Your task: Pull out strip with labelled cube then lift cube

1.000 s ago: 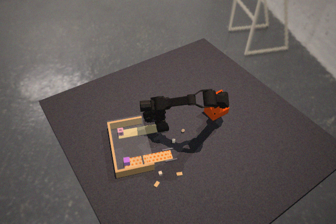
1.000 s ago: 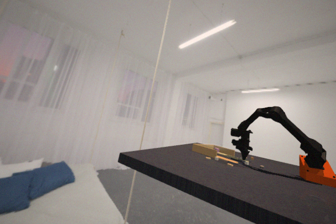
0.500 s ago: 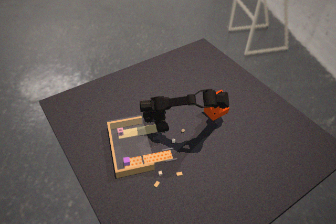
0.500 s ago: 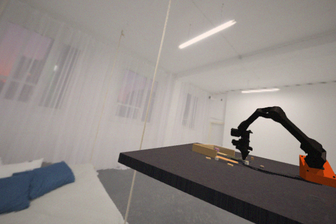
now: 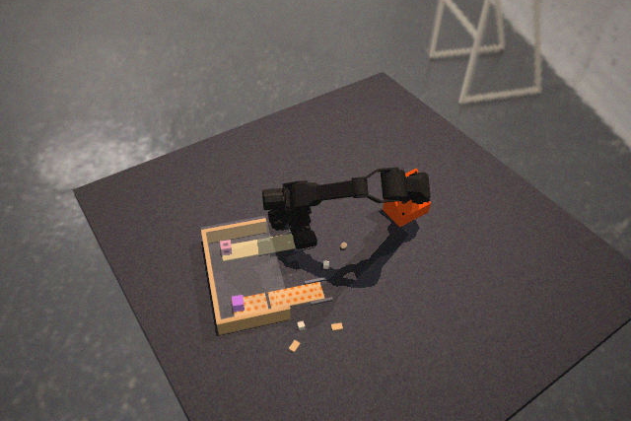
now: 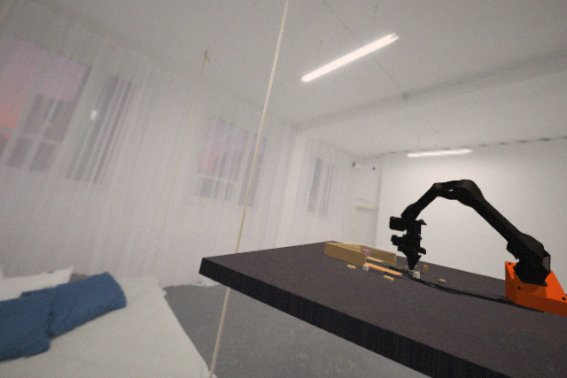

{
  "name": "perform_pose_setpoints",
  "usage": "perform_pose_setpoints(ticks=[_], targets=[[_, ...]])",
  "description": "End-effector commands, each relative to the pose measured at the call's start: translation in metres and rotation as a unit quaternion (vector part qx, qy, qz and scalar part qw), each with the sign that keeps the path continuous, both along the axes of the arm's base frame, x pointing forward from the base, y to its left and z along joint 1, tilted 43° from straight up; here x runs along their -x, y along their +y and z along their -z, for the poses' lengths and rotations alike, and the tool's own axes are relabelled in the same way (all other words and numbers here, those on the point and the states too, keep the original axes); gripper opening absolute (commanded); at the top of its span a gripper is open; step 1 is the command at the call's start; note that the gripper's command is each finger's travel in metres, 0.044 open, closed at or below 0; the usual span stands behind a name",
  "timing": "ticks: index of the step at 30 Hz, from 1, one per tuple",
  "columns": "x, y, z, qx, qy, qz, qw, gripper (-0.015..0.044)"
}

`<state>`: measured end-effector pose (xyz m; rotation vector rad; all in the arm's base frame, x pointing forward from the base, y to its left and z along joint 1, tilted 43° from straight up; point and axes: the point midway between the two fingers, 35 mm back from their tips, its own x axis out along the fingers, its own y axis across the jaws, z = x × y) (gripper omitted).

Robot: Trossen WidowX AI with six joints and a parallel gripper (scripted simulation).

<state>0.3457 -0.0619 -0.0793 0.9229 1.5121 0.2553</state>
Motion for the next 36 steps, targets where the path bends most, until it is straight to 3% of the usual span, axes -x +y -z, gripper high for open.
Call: perform_pose_setpoints(ticks=[1, 36], targets=[[-0.001, 0.002, 0.002, -0.002, 0.001, 0.0, 1.0, 0.0], [0.038, 0.018, -0.004, -0.003, 0.003, 0.0, 1.0, 0.0]])
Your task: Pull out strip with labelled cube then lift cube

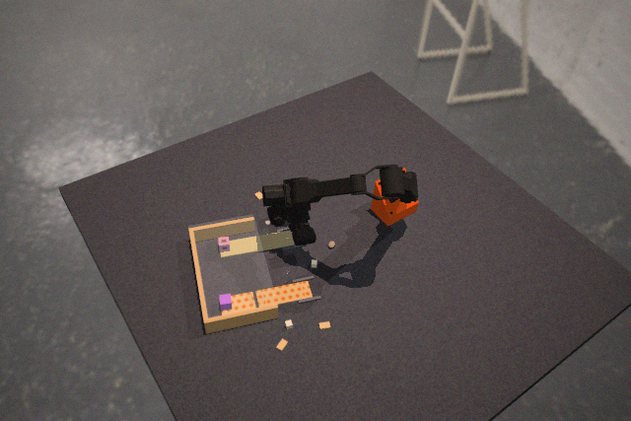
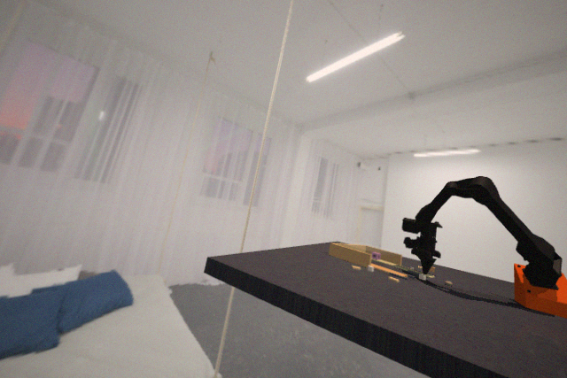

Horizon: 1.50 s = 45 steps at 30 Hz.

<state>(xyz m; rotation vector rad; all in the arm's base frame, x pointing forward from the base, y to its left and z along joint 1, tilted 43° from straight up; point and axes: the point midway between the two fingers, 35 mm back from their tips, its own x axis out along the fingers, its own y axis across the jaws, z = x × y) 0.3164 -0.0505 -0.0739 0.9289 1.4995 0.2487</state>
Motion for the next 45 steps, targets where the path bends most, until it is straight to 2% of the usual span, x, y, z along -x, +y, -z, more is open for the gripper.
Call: perform_pose_setpoints(ticks=[1, 45], targets=[[0.01, 0.007, 0.001, -0.004, 0.006, -0.006, 1.0, 0.0], [0.071, 0.03, -0.01, -0.004, 0.009, -0.006, 1.0, 0.0]])
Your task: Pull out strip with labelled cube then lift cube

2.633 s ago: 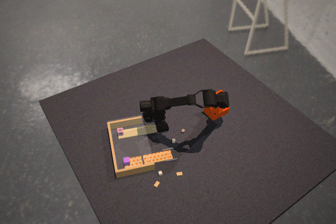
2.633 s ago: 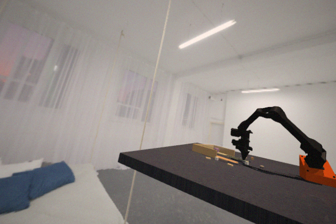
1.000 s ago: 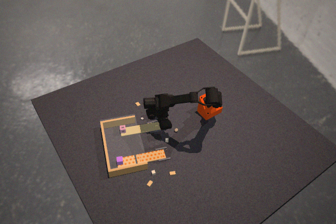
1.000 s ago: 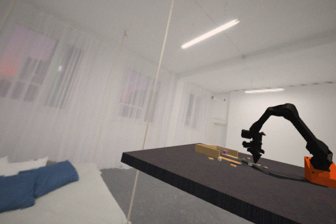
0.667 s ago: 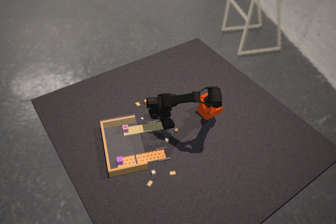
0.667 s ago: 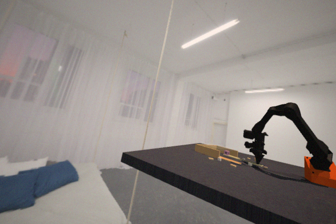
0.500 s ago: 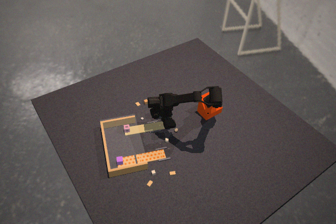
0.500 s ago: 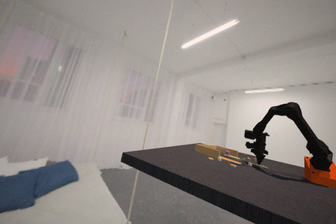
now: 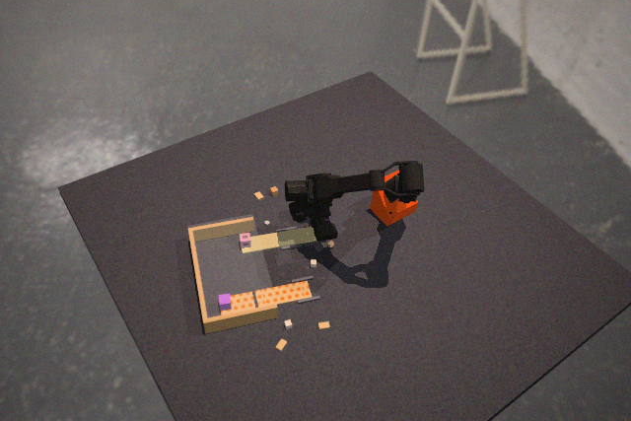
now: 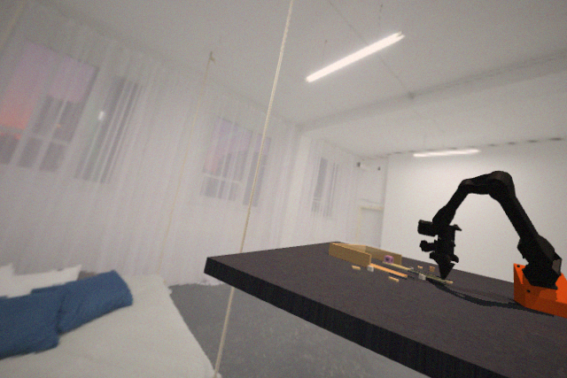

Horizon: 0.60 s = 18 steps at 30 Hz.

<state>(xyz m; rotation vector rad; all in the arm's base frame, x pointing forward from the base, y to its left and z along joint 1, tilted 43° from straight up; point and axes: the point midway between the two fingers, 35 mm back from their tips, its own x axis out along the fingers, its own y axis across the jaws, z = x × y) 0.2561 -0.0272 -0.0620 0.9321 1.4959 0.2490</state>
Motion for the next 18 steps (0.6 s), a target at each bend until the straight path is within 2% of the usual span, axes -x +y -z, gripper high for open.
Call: perform_pose_setpoints(ticks=[1, 18], targets=[[0.012, 0.007, 0.001, -0.003, 0.01, -0.007, 1.0, 0.0], [0.036, 0.016, -0.003, -0.004, 0.011, -0.007, 1.0, 0.0]])
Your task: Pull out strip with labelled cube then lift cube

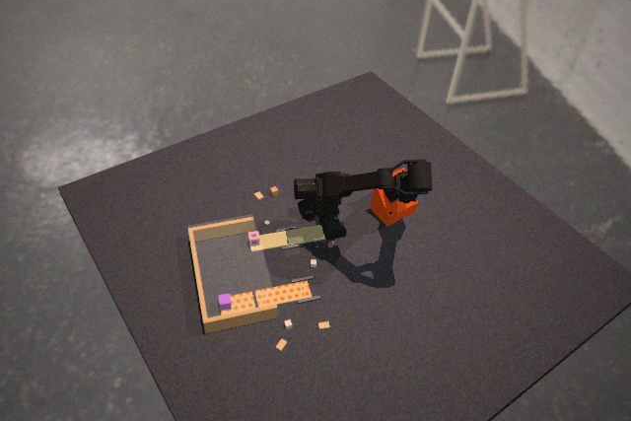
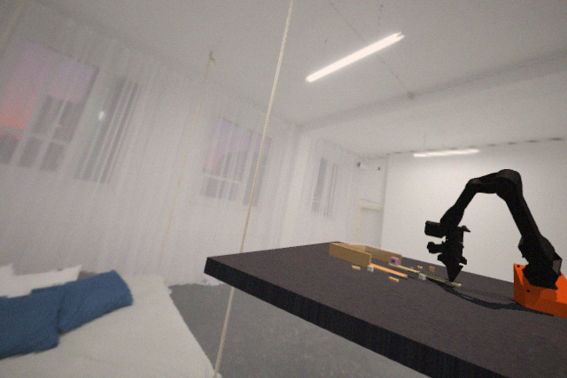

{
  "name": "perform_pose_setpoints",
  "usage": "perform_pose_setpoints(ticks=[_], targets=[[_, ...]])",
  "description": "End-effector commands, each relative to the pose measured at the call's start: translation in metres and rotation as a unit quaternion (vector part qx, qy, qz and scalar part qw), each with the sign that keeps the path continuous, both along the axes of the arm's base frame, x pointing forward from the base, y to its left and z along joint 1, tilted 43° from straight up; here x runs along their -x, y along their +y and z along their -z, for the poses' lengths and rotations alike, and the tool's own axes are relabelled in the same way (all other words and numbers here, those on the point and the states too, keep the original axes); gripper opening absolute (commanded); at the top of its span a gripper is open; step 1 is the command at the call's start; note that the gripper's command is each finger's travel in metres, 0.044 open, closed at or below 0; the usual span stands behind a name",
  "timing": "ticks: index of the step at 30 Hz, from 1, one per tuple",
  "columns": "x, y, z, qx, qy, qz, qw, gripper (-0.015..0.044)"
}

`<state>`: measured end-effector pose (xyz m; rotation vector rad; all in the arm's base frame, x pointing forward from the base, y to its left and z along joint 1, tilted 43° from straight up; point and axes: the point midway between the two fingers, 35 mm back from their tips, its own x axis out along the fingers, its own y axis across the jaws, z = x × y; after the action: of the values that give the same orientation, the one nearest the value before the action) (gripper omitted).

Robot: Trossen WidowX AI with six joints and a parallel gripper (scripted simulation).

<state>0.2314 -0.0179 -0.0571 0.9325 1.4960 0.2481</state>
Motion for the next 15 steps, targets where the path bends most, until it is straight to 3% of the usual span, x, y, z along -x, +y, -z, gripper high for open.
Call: perform_pose_setpoints(ticks=[1, 15], targets=[[0.013, 0.008, 0.001, -0.004, 0.011, -0.007, 1.0, 0.0], [0.032, 0.015, -0.003, -0.004, 0.011, -0.007, 1.0, 0.0]])
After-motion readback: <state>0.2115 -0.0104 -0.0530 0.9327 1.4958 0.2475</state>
